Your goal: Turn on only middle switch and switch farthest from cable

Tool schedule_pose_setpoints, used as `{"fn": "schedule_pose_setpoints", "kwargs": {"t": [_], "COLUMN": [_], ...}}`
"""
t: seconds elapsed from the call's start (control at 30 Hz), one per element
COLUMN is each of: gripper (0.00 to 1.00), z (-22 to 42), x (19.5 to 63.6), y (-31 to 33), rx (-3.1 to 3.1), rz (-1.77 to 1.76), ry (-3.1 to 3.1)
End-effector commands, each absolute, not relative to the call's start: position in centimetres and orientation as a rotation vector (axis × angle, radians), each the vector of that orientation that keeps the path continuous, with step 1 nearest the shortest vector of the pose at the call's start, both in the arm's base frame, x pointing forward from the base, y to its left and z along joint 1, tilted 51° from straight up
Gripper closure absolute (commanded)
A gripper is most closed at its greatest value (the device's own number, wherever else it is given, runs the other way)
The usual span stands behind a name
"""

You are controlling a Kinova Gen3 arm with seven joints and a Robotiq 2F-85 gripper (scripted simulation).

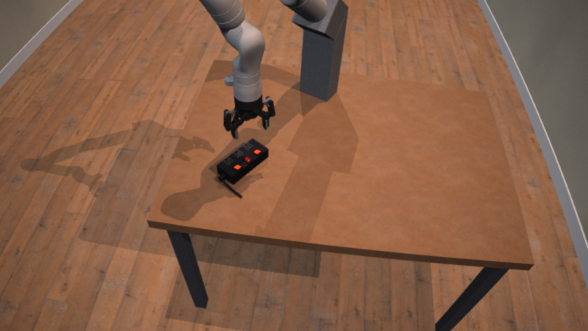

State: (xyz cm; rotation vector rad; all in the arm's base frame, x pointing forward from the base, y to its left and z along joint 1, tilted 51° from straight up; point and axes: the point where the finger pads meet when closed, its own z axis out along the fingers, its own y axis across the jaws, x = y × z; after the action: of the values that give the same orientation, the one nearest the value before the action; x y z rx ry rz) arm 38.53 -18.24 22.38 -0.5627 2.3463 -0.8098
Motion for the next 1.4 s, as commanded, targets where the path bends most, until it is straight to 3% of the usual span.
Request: {"fn": "schedule_pose_setpoints", "kwargs": {"t": [0.0, 1.37], "gripper": [0.0, 0.0], "z": [22.6, 23.0], "x": [38.4, 37.0], "y": [-18.4, -18.6], "rx": [-0.549, -0.55], "rz": [-0.809, -0.789], "ry": [2.342, 2.342]}}
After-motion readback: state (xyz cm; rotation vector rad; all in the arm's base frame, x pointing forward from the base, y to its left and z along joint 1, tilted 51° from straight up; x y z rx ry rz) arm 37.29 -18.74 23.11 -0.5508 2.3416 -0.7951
